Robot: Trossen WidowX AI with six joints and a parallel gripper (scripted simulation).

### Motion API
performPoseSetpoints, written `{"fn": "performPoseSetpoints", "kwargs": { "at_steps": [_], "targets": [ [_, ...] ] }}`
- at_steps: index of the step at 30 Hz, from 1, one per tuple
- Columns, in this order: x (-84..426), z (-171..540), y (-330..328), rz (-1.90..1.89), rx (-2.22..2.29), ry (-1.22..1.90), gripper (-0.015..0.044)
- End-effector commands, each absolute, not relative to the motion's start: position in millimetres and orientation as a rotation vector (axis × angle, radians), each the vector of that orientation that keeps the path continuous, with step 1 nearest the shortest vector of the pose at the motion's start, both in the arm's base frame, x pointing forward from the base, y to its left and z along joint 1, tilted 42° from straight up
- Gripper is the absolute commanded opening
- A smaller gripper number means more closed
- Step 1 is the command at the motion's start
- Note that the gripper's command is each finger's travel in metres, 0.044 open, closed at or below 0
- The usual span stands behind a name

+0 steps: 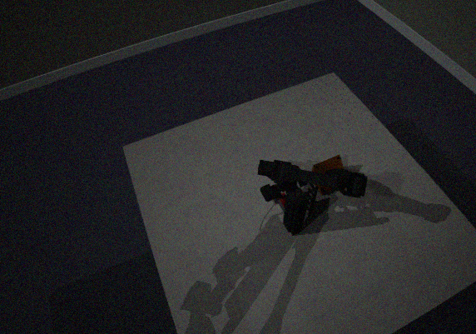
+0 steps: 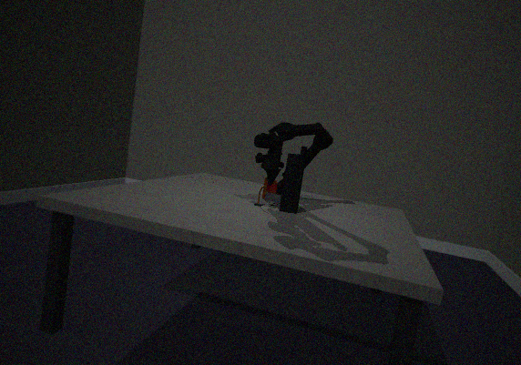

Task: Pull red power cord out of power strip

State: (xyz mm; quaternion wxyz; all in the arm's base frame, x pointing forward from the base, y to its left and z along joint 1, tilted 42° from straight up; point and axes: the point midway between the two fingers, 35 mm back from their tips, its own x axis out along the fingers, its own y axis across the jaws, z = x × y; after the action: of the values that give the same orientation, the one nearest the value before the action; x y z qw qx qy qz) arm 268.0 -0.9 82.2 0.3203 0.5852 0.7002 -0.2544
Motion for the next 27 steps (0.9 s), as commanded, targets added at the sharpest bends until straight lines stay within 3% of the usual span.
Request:
{"fn": "performPoseSetpoints", "kwargs": {
  "at_steps": [1,5,9,17,27],
  "targets": [
    [267.8,79.5,2.9,-0.669,1.548,1.837,0.016],
    [267.3,76.5,5.6,-0.669,1.548,1.837,0.016],
    [267.2,78.1,3.4,-0.668,1.537,1.84,0.0055],
    [267.2,78.1,3.4,-0.668,1.537,1.84,0.0002],
    [270.3,70.6,-5.3,-0.669,1.538,1.838,0.0]
  ]
}}
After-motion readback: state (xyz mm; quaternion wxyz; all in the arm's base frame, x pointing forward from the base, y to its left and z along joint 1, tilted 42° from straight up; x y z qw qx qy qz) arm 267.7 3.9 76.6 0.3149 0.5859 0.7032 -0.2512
